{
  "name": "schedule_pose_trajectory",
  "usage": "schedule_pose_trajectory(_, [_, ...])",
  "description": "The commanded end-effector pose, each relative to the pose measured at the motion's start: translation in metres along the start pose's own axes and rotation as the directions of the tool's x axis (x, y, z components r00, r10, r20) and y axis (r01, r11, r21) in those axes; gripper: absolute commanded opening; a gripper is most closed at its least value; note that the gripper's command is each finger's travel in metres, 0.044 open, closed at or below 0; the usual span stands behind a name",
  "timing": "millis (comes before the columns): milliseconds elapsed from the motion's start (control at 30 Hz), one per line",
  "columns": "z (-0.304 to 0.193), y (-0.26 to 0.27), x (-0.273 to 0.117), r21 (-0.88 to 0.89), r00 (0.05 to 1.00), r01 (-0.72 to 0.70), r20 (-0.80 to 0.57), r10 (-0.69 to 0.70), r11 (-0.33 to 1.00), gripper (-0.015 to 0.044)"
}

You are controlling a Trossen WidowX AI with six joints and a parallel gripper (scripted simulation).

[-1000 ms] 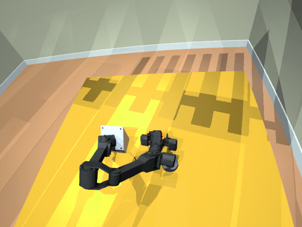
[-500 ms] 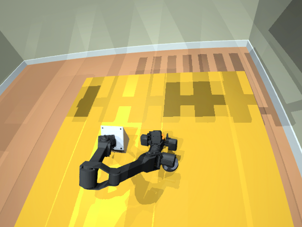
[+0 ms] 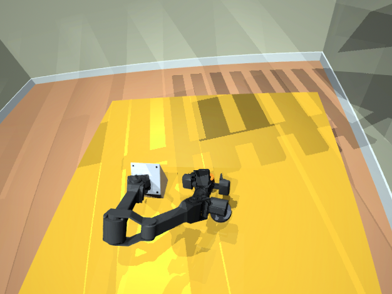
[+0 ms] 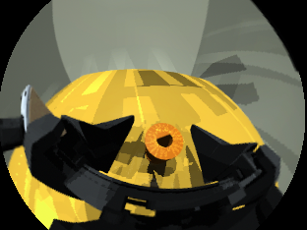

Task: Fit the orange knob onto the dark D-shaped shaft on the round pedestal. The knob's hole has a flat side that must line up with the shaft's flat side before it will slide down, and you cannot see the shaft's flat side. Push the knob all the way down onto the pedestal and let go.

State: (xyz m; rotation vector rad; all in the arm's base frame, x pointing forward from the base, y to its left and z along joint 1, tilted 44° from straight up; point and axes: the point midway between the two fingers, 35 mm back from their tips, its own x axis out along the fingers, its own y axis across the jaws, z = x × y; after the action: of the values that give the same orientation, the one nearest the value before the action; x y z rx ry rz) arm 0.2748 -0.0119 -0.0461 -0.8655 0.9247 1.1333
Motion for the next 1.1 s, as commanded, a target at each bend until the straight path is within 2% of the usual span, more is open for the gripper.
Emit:
schedule_pose_trajectory(0, [0.000, 0.000, 0.000, 0.000, 1.000, 0.001, 0.000, -0.001, 1.000, 0.0440])
schedule_pose_trajectory(67, [0.009, -0.002, -0.004, 0.000, 1.000, 0.001, -0.001, -0.001, 1.000, 0.0440])
schedule_pose_trajectory(200, [0.064, -0.002, -0.028, 0.000, 1.000, 0.001, 0.002, -0.001, 1.000, 0.0440])
schedule_pose_trajectory(333, [0.074, -0.001, -0.033, 0.000, 1.000, 0.001, 0.004, -0.001, 1.000, 0.0440])
schedule_pose_trajectory(400, [0.073, 0.001, -0.029, 0.027, 0.998, -0.034, -0.057, 0.036, 0.999, 0.0440])
schedule_pose_trajectory(433, [0.072, 0.004, -0.025, 0.059, 0.988, -0.071, -0.136, 0.079, 0.996, 0.0440])
schedule_pose_trajectory(500, [0.070, 0.009, -0.020, 0.123, 0.930, -0.124, -0.332, 0.158, 0.985, 0.0440])
schedule_pose_trajectory(600, [0.071, 0.012, -0.023, 0.158, 0.766, -0.116, -0.615, 0.190, 0.981, 0.0440])
schedule_pose_trajectory(733, [0.088, 0.003, -0.036, 0.039, 0.473, -0.024, -0.880, 0.046, 0.999, 0.0440])
schedule_pose_trajectory(800, [0.094, 0.000, -0.039, -0.002, 0.420, -0.007, -0.908, 0.001, 1.000, 0.0440])
schedule_pose_trajectory(1067, [0.094, 0.000, -0.039, -0.002, 0.420, -0.007, -0.908, 0.001, 1.000, 0.0440])
